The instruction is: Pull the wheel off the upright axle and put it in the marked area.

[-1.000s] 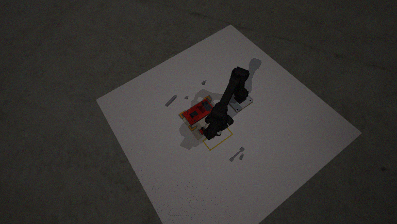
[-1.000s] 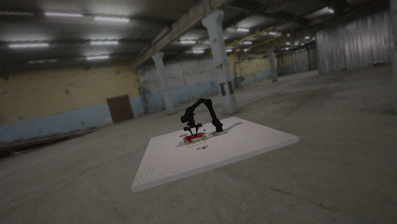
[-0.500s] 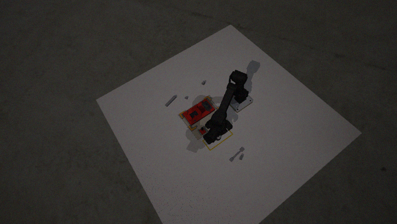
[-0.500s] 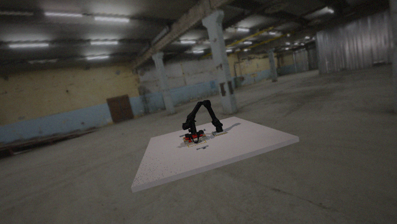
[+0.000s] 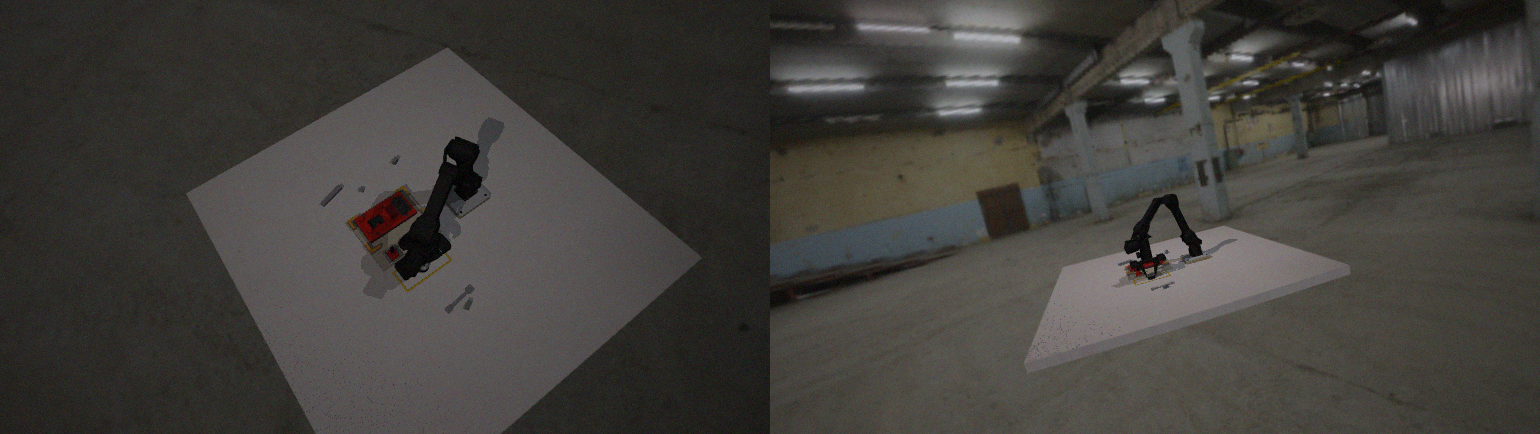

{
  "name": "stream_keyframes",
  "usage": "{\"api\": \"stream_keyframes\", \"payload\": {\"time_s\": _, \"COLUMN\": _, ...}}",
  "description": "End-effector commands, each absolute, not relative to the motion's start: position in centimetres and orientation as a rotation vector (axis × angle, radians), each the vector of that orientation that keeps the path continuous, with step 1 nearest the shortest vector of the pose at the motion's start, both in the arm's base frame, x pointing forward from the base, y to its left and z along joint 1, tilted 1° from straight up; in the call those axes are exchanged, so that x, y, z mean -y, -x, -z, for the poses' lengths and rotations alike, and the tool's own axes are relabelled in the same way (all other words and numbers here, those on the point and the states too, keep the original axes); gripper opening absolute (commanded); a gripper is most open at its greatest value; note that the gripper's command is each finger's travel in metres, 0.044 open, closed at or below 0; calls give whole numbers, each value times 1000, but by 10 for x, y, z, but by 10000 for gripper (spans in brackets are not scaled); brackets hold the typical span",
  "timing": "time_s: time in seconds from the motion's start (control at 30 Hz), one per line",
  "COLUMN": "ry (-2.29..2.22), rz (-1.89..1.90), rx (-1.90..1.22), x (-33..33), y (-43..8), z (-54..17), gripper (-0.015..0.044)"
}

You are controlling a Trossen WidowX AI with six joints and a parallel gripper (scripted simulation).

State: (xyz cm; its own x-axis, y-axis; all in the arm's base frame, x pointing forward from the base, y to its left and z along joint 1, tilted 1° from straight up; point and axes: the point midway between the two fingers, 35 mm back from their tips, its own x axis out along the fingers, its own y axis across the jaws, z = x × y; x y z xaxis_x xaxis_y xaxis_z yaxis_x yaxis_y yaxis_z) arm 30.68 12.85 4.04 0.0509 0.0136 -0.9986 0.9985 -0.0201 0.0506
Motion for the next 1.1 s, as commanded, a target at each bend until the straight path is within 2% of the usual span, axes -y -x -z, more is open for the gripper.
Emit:
{"api": "stream_keyframes", "payload": {"time_s": 0.0, "ry": -1258, "rz": 1179, "rx": -1172, "x": -129, "y": -307, "z": -47, "gripper": 300}}
{"api": "stream_keyframes", "payload": {"time_s": 0.2, "ry": -1259, "rz": 1180, "rx": -1168, "x": -128, "y": -305, "z": -94, "gripper": 300}}
{"api": "stream_keyframes", "payload": {"time_s": 0.33, "ry": -1259, "rz": 1180, "rx": -1167, "x": -128, "y": -304, "z": -101, "gripper": 300}}
{"api": "stream_keyframes", "payload": {"time_s": 0.5, "ry": -1256, "rz": 1180, "rx": -1172, "x": -118, "y": -279, "z": -111, "gripper": 431}}
{"api": "stream_keyframes", "payload": {"time_s": 0.53, "ry": -1256, "rz": 1181, "rx": -1172, "x": -115, "y": -271, "z": -116, "gripper": 440}}
{"api": "stream_keyframes", "payload": {"time_s": 0.77, "ry": -1253, "rz": 1187, "rx": -1171, "x": -94, "y": -221, "z": -140, "gripper": 440}}
{"api": "stream_keyframes", "payload": {"time_s": 1.07, "ry": -1253, "rz": 1187, "rx": -1171, "x": -93, "y": -219, "z": -141, "gripper": 440}}
